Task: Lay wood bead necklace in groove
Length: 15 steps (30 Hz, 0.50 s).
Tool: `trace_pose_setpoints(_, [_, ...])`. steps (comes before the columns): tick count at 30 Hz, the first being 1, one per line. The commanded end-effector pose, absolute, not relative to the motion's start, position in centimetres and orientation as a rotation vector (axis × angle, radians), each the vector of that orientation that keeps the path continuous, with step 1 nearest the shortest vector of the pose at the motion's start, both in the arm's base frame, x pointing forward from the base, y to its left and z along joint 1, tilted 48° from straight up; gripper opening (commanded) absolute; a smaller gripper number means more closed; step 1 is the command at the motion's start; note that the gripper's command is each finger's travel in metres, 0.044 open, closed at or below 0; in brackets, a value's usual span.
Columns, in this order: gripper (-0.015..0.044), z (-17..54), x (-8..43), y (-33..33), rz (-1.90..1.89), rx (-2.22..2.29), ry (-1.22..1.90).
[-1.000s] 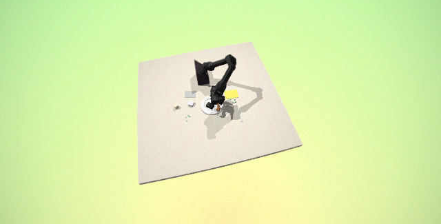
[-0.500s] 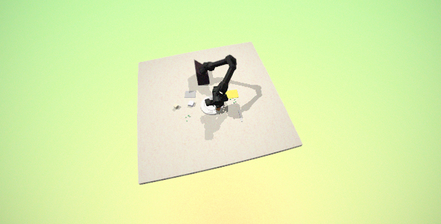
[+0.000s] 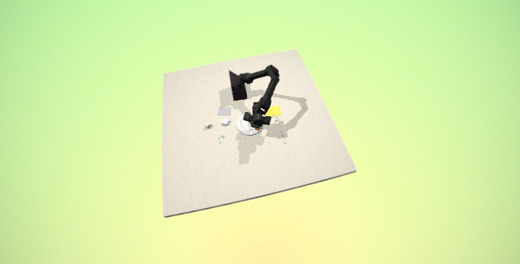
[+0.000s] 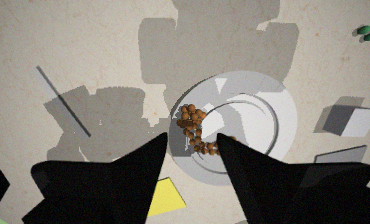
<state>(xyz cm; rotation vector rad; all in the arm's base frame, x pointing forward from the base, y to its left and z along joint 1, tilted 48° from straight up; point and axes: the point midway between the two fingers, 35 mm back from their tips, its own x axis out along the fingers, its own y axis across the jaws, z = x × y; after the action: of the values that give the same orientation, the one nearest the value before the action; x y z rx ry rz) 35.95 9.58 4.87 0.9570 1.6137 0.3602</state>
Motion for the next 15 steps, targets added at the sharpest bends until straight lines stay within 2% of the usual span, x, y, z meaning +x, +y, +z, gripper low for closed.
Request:
trace_pose_setpoints(1, [0.025,5.0,36.1,9.6,0.338,0.98,1.621])
trace_pose_setpoints(15, [0.025,4.1,36.2,10.6,0.343,0.974,1.616])
